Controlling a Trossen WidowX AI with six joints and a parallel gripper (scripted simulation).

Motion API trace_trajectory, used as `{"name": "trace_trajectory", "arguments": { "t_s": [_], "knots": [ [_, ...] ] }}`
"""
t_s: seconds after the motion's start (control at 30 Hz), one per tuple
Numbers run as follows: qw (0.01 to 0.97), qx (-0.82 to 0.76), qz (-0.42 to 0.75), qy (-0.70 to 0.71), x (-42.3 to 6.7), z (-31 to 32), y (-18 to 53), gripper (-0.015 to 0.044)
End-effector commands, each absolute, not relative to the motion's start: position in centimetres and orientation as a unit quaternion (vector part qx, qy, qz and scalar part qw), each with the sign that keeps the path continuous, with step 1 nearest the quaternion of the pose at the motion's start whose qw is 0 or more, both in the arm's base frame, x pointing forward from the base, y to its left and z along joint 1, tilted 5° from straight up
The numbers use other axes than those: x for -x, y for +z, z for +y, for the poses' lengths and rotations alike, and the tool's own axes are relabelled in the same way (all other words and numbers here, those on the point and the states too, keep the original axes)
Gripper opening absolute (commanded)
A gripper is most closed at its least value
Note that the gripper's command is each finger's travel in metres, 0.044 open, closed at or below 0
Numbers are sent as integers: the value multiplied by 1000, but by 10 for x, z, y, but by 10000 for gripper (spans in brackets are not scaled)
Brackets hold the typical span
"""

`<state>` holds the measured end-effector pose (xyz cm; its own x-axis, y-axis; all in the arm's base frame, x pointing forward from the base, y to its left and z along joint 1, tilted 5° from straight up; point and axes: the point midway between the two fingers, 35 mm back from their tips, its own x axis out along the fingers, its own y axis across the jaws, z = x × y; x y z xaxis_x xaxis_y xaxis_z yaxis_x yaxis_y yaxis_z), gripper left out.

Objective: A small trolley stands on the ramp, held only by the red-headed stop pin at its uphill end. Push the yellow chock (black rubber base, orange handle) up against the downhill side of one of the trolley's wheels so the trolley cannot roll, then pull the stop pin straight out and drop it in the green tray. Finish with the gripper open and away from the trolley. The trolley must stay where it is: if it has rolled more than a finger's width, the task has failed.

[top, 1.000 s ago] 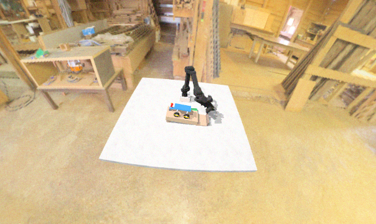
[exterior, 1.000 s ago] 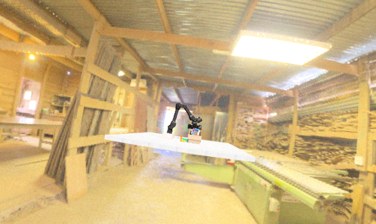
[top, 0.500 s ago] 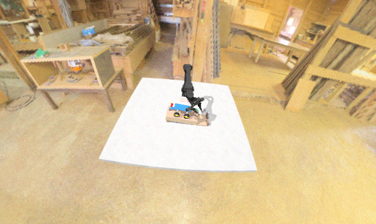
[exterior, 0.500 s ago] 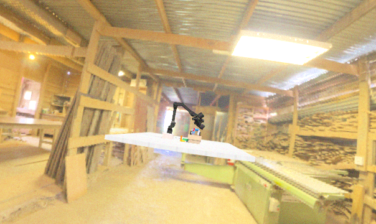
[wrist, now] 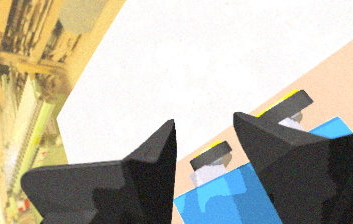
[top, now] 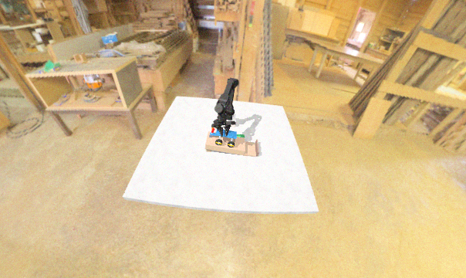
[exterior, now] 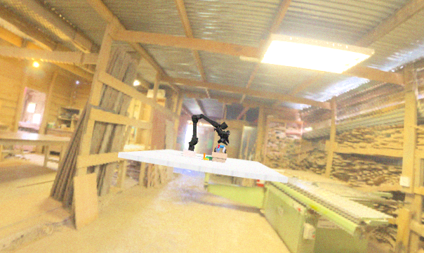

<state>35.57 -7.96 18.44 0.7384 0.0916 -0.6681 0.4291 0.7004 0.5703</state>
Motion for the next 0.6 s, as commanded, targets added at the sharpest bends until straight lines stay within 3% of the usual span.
{"name": "trace_trajectory", "arguments": {
  "t_s": [0.0, 0.23, 0.57],
  "knots": [
    [803, -466, 307, -208, -334, -120, 193, 190],
    [676, -594, 256, -353, -292, -165, 181, 190],
    [454, -712, 200, -497, -238, -173, 147, 190]
  ]
}}
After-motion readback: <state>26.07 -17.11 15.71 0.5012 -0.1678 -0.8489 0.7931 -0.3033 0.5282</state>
